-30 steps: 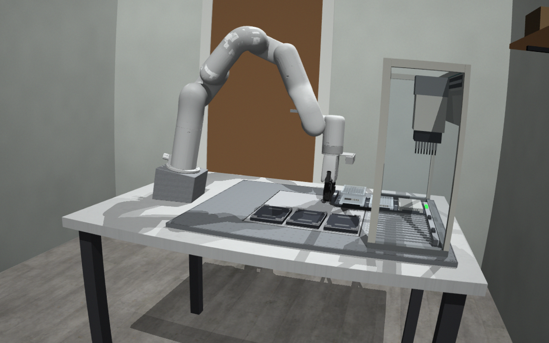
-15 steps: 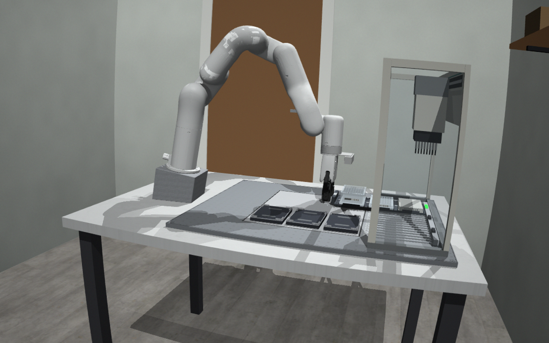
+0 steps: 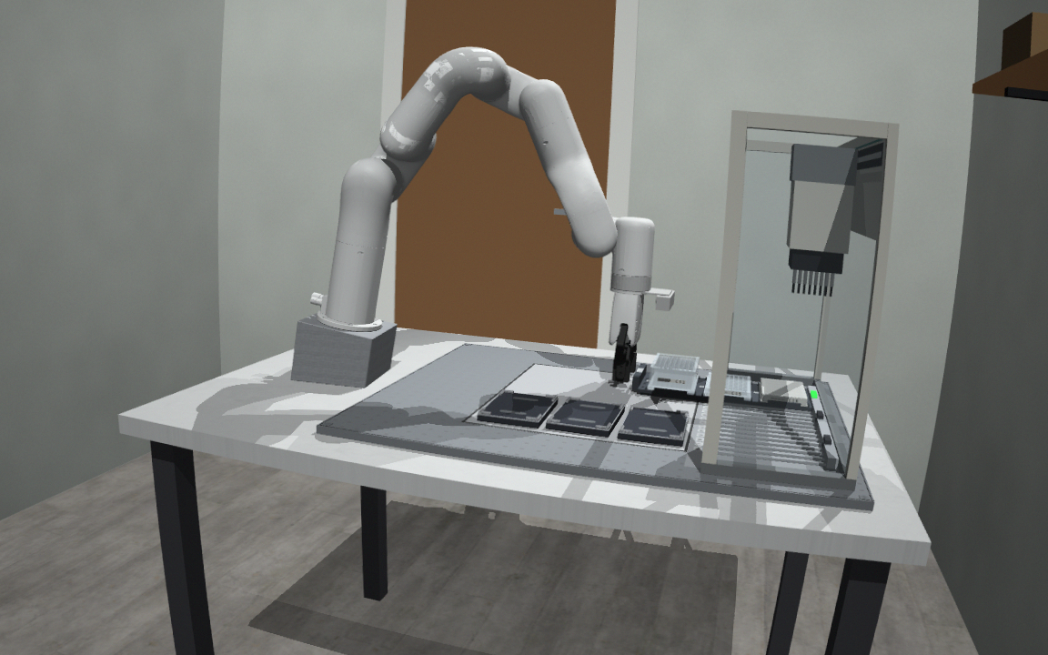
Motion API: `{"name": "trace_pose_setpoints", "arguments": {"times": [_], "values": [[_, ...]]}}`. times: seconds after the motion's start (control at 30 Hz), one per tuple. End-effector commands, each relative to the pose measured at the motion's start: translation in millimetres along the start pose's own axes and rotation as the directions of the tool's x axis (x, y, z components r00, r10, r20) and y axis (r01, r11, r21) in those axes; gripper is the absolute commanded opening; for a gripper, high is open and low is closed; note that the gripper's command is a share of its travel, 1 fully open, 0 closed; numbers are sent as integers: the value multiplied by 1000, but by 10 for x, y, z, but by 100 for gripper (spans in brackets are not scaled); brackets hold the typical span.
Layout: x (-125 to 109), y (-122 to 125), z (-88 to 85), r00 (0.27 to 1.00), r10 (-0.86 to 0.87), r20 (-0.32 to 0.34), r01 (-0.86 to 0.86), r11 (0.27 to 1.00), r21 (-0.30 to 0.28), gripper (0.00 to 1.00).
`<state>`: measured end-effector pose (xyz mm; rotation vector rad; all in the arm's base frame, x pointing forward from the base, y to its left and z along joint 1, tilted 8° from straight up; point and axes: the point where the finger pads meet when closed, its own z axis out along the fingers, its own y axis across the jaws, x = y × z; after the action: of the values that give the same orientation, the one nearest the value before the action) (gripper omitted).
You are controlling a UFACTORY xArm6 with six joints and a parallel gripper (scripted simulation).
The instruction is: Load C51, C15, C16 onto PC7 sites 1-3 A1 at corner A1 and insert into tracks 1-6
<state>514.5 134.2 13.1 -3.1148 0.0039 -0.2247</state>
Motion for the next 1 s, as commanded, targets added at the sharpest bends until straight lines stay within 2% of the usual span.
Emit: {"name": "trace_pose_setpoints", "arguments": {"times": [0.0, 0.97], "values": [[17, -5, -68, 1000, 0, -4, 0, 1000, 1, 82], [16, -5, -502, 1000, 0, -5, 0, 1000, 1, 82]]}}
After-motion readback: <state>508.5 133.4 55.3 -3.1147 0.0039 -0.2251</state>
